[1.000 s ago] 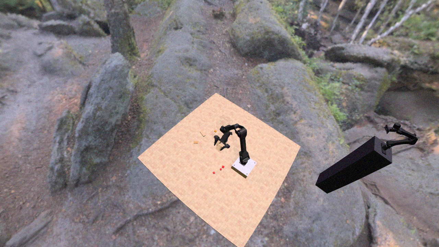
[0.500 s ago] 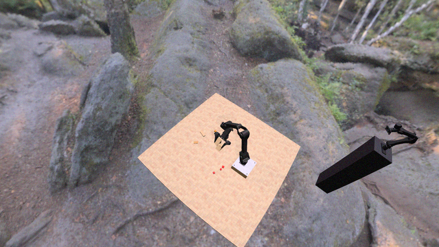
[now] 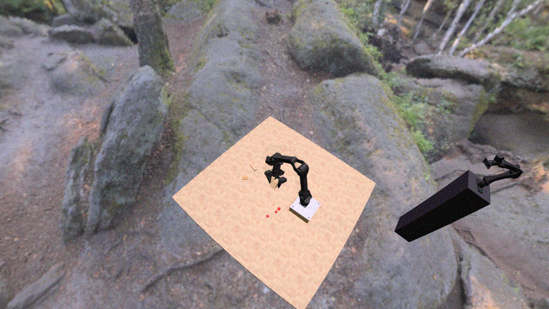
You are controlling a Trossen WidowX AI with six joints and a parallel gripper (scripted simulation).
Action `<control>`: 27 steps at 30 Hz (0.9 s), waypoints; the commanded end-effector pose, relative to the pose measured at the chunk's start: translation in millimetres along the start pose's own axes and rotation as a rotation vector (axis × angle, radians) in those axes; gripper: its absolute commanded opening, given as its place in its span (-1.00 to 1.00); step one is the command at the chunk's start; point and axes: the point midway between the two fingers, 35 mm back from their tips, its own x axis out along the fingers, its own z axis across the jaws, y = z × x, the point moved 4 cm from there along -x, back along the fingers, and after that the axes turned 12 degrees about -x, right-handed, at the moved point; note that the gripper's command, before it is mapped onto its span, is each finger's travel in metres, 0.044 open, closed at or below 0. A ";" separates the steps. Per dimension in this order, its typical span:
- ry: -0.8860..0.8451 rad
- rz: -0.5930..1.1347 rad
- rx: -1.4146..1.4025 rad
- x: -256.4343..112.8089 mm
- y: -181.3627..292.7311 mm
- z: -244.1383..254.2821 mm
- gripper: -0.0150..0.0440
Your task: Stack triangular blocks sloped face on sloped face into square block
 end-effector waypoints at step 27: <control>-0.090 -1.218 0.089 56.9 59.4 32.7 1.00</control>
